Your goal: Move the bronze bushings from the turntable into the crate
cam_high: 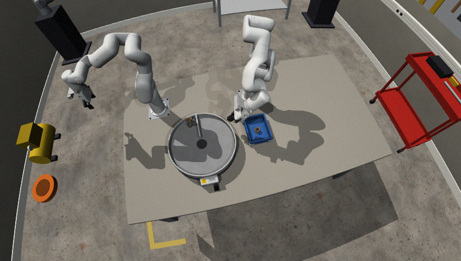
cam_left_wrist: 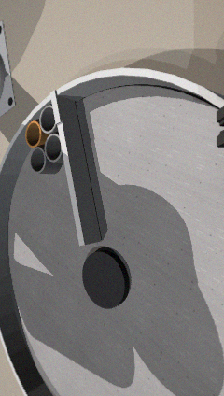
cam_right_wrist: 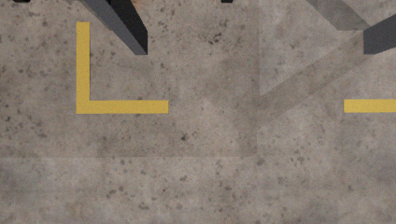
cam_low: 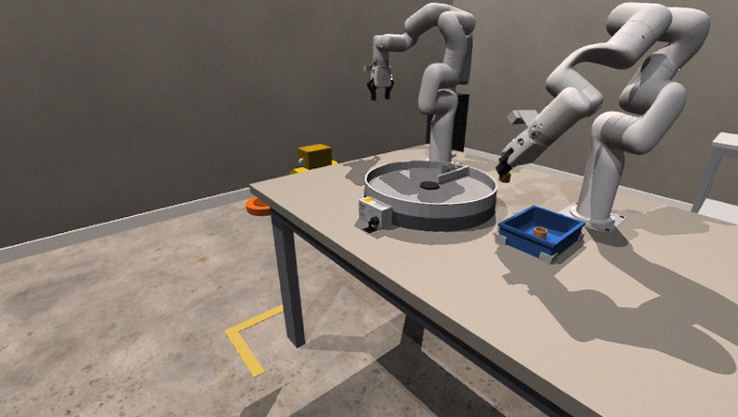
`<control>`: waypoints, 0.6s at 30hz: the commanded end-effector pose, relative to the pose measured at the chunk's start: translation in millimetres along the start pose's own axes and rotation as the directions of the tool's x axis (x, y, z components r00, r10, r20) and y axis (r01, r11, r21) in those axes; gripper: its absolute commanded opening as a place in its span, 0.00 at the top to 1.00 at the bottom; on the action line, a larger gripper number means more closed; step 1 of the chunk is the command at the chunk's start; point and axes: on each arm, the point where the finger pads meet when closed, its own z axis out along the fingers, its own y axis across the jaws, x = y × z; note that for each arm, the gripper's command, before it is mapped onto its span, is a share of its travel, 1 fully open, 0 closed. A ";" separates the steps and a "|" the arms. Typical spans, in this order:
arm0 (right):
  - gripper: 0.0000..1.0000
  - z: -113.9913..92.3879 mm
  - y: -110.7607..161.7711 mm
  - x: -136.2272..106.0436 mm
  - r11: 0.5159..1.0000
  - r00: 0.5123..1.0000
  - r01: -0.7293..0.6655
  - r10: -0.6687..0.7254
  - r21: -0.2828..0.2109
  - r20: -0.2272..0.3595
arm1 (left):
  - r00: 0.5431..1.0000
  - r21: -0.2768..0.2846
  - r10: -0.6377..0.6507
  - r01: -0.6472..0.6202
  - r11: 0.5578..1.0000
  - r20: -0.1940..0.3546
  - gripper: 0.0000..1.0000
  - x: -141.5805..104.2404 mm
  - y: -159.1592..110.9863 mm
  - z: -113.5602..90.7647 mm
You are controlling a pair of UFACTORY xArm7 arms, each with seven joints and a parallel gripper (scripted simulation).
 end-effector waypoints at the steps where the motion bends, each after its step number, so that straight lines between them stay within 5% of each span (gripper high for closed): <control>1: 0.00 -2.0 0.0 1.2 1.000 1.000 0.000 0.000 0.000 -0.005 | 0.999 -0.039 0.034 -0.034 0.999 -0.003 1.00 -26.7 5.7 -31.9; 18: 0.00 -2.0 0.0 1.2 1.000 1.000 0.000 0.000 0.000 -0.005 | 0.993 -0.110 0.118 -0.119 0.987 -0.010 1.00 -109.4 18.6 -101.2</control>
